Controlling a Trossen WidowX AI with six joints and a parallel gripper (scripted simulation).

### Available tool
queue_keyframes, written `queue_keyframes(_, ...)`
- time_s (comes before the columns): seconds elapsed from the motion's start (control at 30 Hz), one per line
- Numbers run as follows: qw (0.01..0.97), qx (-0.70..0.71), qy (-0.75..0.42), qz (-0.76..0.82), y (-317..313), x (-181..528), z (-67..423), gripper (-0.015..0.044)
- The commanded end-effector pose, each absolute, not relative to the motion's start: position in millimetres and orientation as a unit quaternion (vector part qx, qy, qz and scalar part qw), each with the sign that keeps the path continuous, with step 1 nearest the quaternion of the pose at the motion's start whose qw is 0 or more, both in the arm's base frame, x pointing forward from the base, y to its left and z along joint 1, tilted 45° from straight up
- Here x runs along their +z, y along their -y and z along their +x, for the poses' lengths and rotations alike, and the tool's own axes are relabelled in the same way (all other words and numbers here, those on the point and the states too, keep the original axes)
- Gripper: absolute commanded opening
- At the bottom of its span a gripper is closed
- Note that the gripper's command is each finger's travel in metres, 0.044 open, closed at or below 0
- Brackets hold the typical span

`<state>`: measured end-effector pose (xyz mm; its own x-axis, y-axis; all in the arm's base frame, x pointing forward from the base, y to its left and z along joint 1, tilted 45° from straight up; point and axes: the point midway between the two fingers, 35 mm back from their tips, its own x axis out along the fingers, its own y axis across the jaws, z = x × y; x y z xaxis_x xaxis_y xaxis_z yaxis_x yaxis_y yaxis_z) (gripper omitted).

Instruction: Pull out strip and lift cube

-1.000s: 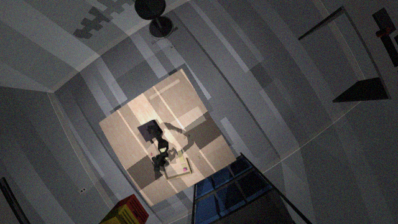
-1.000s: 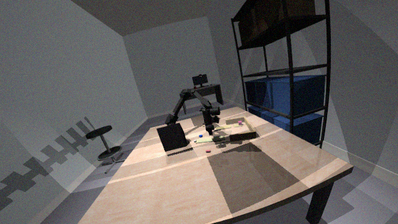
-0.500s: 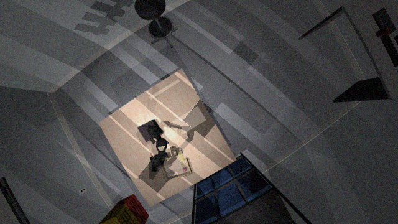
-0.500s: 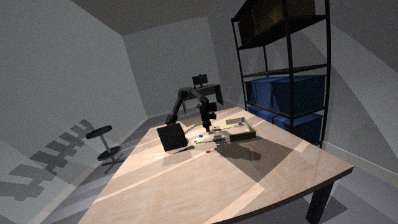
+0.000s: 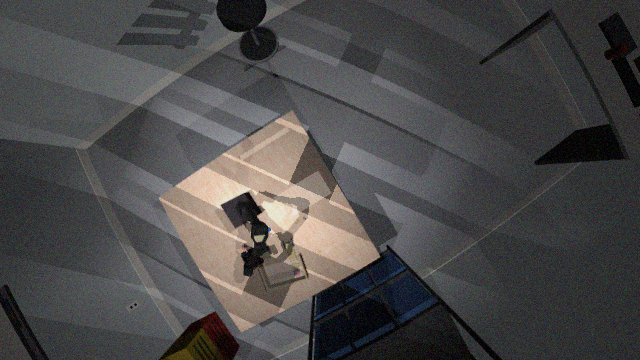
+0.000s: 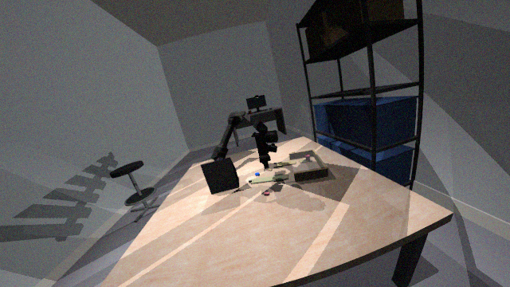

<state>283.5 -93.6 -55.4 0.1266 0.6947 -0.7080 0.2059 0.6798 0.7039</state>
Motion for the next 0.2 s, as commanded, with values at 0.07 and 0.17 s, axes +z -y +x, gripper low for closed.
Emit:
queue_keyframes(0.07, 0.662, 0.185, -0.635, 0.352, 94.7, -55.3, 283.1, 0.0000)
queue_keyframes(0.17, 0.662, 0.185, -0.635, 0.352, 94.7, -55.3, 283.1, 0.0000)
